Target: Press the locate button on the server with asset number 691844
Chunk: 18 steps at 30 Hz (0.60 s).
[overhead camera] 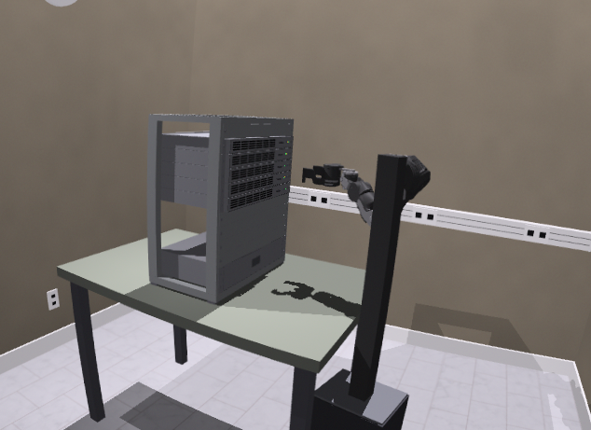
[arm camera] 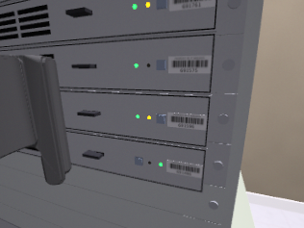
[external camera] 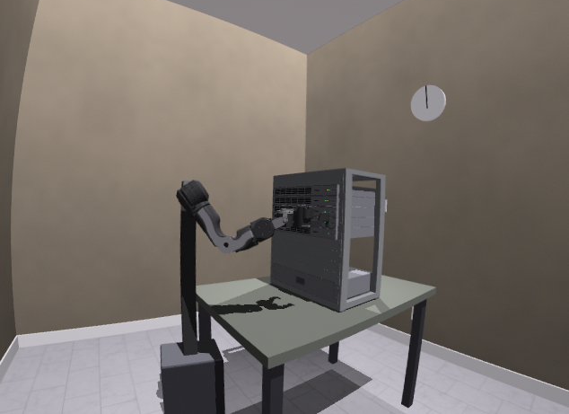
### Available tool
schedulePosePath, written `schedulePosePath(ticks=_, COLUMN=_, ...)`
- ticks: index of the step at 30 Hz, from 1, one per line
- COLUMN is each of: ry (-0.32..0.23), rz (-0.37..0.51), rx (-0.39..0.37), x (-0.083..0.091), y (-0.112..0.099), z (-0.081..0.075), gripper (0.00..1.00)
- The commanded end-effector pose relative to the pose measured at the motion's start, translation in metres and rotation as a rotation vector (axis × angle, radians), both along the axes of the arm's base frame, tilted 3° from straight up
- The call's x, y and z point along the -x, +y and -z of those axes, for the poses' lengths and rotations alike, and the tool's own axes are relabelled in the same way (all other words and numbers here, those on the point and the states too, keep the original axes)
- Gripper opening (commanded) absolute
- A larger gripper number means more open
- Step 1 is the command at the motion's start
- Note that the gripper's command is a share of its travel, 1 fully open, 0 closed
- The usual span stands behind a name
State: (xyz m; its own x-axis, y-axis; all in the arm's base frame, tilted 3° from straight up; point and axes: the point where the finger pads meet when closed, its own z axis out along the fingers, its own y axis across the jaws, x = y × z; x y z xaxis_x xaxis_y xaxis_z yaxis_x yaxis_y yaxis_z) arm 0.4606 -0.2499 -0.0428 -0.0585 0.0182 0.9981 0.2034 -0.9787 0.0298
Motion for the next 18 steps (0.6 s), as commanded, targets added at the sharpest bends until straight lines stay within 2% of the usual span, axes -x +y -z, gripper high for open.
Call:
schedulePosePath(ticks=1, ry=0.004, rz=-0.006, rx=0.000, x=0.001, y=0.001, z=-0.004, gripper=0.60)
schedulePosePath(ticks=3, ry=0.004, rz=-0.006, rx=0.000, x=0.001, y=0.001, z=-0.004, gripper=0.60)
schedulePosePath(ticks=12, ry=0.004, rz=-0.006, rx=0.000, x=0.002, y=0.002, z=-0.022, gripper=0.60)
schedulePosePath(ticks=18, ry=0.004, rz=-0.006, rx=0.000, x=0.002, y=0.002, z=-0.026, gripper=0.60)
